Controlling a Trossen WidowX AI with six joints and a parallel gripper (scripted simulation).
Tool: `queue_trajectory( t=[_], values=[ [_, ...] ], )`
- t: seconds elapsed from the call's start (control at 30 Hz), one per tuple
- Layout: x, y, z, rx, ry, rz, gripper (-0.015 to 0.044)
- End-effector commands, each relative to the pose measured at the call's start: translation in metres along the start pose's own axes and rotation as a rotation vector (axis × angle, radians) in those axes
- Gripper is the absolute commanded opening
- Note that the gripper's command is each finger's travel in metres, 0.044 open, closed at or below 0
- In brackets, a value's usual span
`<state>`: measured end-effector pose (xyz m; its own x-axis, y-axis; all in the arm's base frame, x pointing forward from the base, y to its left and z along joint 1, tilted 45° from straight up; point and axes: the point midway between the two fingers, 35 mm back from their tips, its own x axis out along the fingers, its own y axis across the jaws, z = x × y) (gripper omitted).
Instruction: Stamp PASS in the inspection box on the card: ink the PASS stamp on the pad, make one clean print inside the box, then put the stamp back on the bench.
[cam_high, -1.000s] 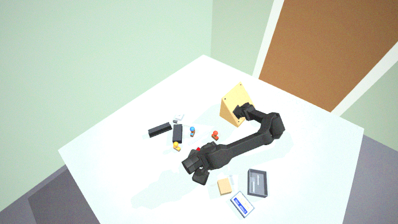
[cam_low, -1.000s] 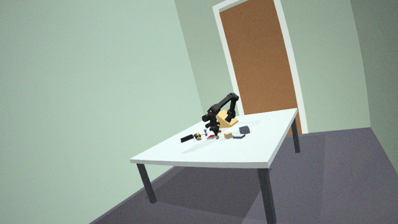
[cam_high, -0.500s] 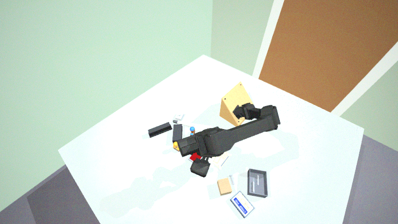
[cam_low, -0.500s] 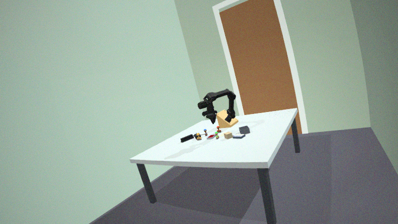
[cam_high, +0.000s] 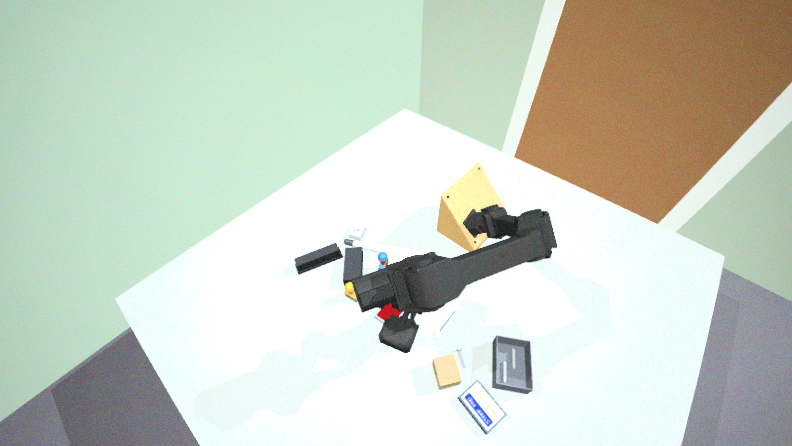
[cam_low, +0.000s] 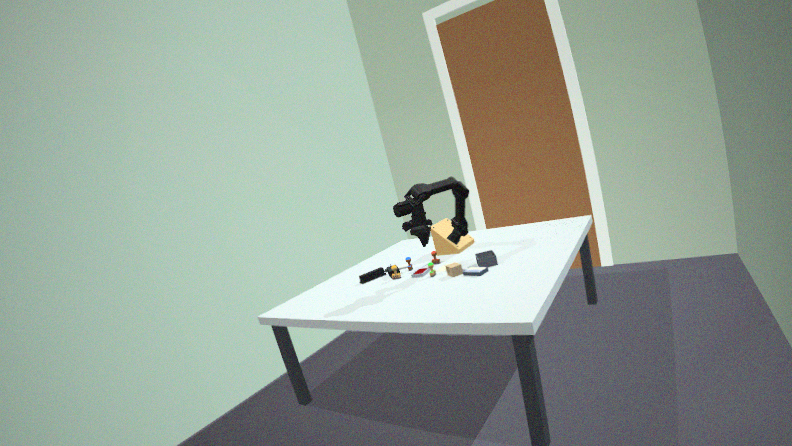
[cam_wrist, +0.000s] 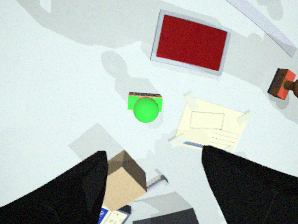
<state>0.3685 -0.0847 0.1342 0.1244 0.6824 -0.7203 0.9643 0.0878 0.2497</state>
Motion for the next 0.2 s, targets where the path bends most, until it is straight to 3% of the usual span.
queue_trajectory(
  t=[0.0, 0.17],
  values=[
    [0.0000, 0.0000, 0.0000, 0.000, 0.000, 0.000, 0.0253],
    [0.0000, 0.0000, 0.0000, 0.000, 0.000, 0.000, 0.0253]
  ],
)
